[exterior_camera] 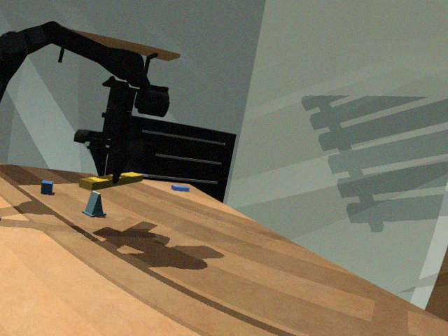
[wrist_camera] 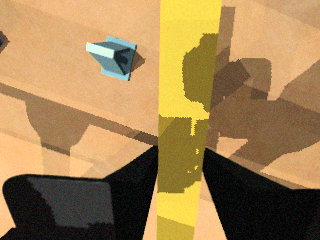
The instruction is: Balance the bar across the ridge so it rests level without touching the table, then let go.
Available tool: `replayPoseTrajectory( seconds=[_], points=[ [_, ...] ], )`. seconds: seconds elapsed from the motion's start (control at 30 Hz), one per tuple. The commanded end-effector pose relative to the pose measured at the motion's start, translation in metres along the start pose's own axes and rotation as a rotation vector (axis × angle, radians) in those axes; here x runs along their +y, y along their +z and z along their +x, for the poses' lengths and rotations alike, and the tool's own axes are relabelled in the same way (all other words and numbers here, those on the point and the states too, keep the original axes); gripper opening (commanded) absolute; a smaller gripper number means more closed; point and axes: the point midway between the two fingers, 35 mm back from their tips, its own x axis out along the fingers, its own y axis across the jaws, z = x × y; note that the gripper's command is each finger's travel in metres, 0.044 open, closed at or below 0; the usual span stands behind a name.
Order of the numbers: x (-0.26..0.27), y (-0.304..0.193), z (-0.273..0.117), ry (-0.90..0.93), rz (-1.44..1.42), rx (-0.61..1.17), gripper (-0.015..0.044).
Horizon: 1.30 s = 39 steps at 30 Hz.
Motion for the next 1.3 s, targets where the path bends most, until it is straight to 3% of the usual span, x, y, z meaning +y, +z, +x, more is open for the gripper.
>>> replayPoseTrajectory(
  seconds=[0.0,0.77,1.27],
  points=[
    [0.012,0.009,0.000,0.005,0.038,-0.001,0.0000],
    [0.087,0.055,-0.002,0.013,0.260,-0.004,0.0000],
    [0.092,0.058,0.015,0.013,0.265,-0.004,0.0000]
  ],
)
